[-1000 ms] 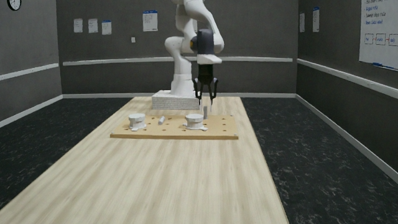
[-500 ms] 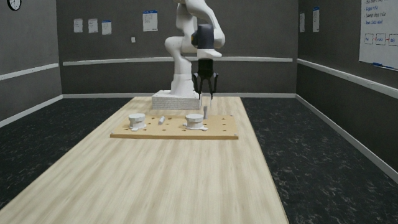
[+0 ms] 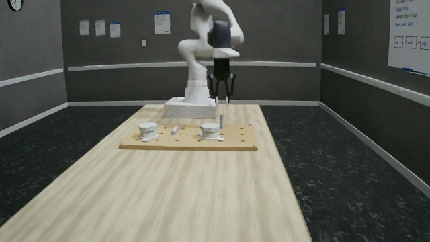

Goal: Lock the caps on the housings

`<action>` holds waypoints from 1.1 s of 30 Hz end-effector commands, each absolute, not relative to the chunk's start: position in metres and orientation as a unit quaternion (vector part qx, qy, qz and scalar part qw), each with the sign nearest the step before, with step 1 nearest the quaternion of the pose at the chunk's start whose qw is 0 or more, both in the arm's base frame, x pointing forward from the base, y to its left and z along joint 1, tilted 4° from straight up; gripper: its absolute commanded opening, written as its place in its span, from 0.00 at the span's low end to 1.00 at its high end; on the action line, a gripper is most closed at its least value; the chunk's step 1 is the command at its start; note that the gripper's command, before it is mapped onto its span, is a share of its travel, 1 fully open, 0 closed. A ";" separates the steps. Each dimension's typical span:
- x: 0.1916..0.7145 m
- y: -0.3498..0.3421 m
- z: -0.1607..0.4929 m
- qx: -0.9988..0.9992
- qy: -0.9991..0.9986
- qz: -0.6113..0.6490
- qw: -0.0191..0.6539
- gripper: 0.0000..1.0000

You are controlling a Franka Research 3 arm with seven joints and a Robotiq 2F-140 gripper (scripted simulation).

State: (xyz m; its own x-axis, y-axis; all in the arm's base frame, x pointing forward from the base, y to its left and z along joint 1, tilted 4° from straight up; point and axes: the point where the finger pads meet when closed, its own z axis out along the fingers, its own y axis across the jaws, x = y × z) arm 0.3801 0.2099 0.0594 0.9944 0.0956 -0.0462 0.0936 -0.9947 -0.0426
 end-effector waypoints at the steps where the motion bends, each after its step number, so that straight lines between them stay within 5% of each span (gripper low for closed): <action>1: 0.377 0.209 0.064 -0.998 -0.056 0.030 0.020 0.36; 20: 0.379 0.207 0.071 -0.998 -0.056 0.030 0.020 0.36; 33: 0.499 -0.003 0.056 -0.998 -0.057 0.030 0.021 0.36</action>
